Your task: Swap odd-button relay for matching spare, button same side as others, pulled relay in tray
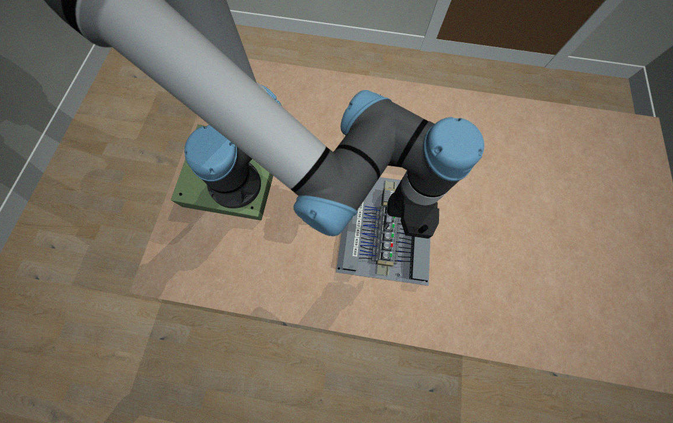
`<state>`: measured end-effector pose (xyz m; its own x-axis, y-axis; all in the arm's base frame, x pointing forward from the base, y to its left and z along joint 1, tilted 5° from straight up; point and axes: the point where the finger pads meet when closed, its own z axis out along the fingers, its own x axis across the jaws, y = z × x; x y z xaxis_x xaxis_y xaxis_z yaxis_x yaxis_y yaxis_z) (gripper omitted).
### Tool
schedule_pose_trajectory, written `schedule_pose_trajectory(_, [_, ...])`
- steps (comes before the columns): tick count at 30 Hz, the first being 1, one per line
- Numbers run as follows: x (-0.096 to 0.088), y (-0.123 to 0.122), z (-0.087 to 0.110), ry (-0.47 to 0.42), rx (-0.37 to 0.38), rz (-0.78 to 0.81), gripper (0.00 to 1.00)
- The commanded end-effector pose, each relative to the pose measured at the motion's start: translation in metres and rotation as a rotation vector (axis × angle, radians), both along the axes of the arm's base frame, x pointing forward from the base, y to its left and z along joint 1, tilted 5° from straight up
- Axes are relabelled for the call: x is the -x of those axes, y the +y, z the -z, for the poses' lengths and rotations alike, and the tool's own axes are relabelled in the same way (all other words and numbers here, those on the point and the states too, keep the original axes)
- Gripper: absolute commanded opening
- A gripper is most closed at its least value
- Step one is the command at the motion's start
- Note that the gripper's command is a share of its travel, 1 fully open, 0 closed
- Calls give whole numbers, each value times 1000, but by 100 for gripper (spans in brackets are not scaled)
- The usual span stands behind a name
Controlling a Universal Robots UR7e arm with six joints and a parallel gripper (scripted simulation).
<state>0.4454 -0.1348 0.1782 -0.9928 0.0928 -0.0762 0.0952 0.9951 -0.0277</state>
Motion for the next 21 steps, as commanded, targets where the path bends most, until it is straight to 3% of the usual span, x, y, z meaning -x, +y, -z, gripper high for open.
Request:
schedule_pose_trajectory(1, [-3,-9,18,-5,2,0,100])
schedule_pose_trajectory(9, [-3,-9,18,-5,2,0,100])
schedule_pose_trajectory(14, [-5,-32,71,-5,2,0,100])
schedule_pose_trajectory(21, [-5,-32,71,-5,2,0,100])
